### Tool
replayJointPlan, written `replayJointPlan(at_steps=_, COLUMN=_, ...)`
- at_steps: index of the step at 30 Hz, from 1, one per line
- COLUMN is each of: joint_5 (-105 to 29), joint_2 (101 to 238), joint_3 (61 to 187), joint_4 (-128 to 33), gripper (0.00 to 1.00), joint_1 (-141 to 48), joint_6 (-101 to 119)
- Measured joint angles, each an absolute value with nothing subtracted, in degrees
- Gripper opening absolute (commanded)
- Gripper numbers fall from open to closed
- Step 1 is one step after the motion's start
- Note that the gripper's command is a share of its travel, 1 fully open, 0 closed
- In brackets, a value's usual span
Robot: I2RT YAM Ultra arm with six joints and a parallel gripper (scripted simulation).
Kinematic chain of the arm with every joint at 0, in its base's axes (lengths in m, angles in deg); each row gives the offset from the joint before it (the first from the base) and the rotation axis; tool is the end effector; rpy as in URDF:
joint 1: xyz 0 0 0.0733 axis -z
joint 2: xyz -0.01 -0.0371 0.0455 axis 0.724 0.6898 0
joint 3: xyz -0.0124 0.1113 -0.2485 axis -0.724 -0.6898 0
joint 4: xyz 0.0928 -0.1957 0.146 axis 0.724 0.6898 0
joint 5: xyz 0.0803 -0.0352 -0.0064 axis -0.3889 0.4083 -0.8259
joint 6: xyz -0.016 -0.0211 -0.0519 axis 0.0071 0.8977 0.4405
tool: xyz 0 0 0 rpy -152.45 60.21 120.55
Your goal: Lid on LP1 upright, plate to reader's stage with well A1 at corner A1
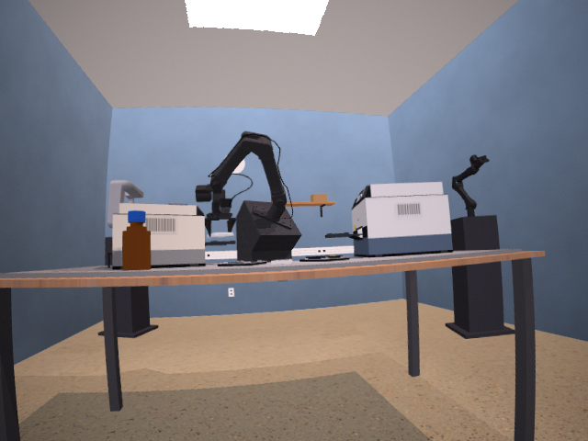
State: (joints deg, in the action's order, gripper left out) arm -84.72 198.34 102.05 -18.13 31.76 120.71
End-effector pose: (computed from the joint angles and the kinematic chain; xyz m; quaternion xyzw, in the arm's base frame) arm 0.0855 -0.2551 0.0143 -0.1932 0.8849 0.1431 0.3988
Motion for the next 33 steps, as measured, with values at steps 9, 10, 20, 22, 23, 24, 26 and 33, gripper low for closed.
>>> replayJointPlan(at_steps=9, joint_5=-84.5, joint_2=197.8, joint_3=102.1, joint_4=-17.6, gripper=0.86, joint_1=32.2, joint_6=121.0)
replayJointPlan(at_steps=10, joint_5=-84.5, joint_2=197.9, joint_3=102.3, joint_4=-17.4, gripper=0.86, joint_1=32.3, joint_6=121.1)
replayJointPlan(at_steps=20, joint_5=-84.4, joint_2=197.9, joint_3=102.9, joint_4=-16.4, gripper=0.86, joint_1=32.7, joint_6=121.8)
replayJointPlan(at_steps=22, joint_5=-84.3, joint_2=197.9, joint_3=102.9, joint_4=-16.1, gripper=0.86, joint_1=32.8, joint_6=122.0)
replayJointPlan(at_steps=23, joint_5=-84.3, joint_2=197.9, joint_3=102.9, joint_4=-16.0, gripper=0.86, joint_1=32.8, joint_6=122.0)
replayJointPlan(at_steps=24, joint_5=-84.3, joint_2=197.8, joint_3=102.9, joint_4=-15.9, gripper=0.86, joint_1=32.9, joint_6=122.1)
replayJointPlan(at_steps=26, joint_5=-84.2, joint_2=197.5, joint_3=102.9, joint_4=-15.6, gripper=0.86, joint_1=33.0, joint_6=122.3)
replayJointPlan(at_steps=33, joint_5=-83.8, joint_2=196.9, joint_3=103.8, joint_4=-13.8, gripper=0.86, joint_1=34.0, joint_6=123.4)
